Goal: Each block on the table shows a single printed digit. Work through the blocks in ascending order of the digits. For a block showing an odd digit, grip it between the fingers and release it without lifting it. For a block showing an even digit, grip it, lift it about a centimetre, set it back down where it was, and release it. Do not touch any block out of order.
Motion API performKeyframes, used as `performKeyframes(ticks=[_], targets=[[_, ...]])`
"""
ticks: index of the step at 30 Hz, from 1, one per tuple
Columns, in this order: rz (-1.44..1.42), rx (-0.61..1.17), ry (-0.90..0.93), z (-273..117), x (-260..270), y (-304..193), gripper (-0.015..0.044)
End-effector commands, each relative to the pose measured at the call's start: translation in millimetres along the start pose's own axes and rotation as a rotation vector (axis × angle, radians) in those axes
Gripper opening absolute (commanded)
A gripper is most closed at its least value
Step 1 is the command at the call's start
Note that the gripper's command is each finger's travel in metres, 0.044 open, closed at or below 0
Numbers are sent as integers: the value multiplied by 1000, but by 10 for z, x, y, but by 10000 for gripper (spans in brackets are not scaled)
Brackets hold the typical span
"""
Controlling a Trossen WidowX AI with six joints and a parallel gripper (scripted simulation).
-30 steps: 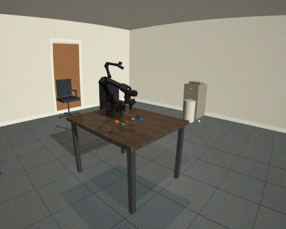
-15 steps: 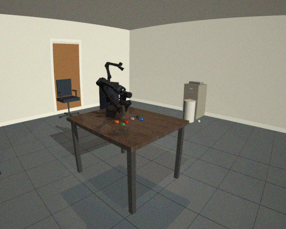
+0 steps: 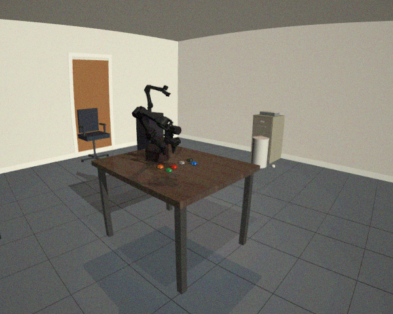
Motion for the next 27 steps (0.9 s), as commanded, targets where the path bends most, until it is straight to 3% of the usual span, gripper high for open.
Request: performKeyframes(ticks=[1, 11, 18, 23, 27], targets=[[-6, 2, 16, 2, 310, -34, 400], [-7, 8, 14, -7, 1846, -750, 400], [-7, 7, 12, 30, 1882, -776, 400], [-7, 6, 8, 776, 1884, -784, 400], [-7, 6, 8, 809, 1881, -789, 400]])
Point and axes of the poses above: the point midway between the two fingers, 35 mm back from their tips, its own z axis out along the fingers, its own x axis across the jaws, y = z × x, the point moved 10 cm from there along -z, back along the fingers, and after that the axes turned 6 degrees about z, right-handed, at the moved point
